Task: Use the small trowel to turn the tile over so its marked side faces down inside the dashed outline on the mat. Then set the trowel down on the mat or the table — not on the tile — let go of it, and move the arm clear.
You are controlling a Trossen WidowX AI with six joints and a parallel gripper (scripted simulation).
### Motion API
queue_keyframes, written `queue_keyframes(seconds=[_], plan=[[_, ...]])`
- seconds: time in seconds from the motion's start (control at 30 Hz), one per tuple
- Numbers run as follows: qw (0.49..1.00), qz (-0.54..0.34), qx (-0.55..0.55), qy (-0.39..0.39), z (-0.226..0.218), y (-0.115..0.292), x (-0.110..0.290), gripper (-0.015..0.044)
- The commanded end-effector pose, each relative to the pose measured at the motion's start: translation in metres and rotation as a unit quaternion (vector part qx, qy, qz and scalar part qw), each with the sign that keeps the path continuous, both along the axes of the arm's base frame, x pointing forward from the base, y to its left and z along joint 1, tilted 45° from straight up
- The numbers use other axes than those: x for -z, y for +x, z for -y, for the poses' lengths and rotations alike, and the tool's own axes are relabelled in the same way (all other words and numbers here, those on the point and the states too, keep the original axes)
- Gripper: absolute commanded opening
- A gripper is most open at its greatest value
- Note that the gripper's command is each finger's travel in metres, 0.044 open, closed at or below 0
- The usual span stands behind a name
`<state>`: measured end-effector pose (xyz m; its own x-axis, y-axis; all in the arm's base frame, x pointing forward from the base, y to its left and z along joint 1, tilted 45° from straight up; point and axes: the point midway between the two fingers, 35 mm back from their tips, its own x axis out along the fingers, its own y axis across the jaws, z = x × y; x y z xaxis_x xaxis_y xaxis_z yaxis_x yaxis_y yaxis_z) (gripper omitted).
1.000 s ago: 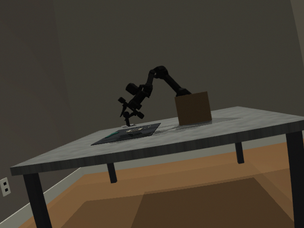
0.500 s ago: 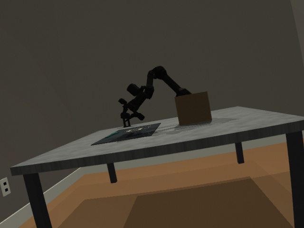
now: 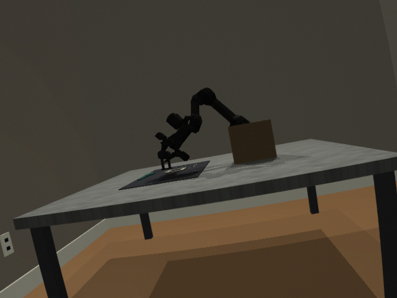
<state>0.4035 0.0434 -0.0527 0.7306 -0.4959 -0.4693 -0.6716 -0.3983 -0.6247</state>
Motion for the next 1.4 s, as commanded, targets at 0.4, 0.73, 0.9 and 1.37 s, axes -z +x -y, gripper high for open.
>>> queue_keyframes(seconds=[0.4,0.73,0.9,1.37], plan=[[1.0,0.001,-0.007,0.002,0.013,-0.001,0.016,0.0],[1.0,0.0,-0.007,0.002,0.023,-0.002,0.006,0.0],[1.0,0.0,-0.007,0.001,0.029,-0.003,0.0,0.0],[1.0,0.0,-0.007,0.0,0.045,-0.006,-0.015,0.0]])
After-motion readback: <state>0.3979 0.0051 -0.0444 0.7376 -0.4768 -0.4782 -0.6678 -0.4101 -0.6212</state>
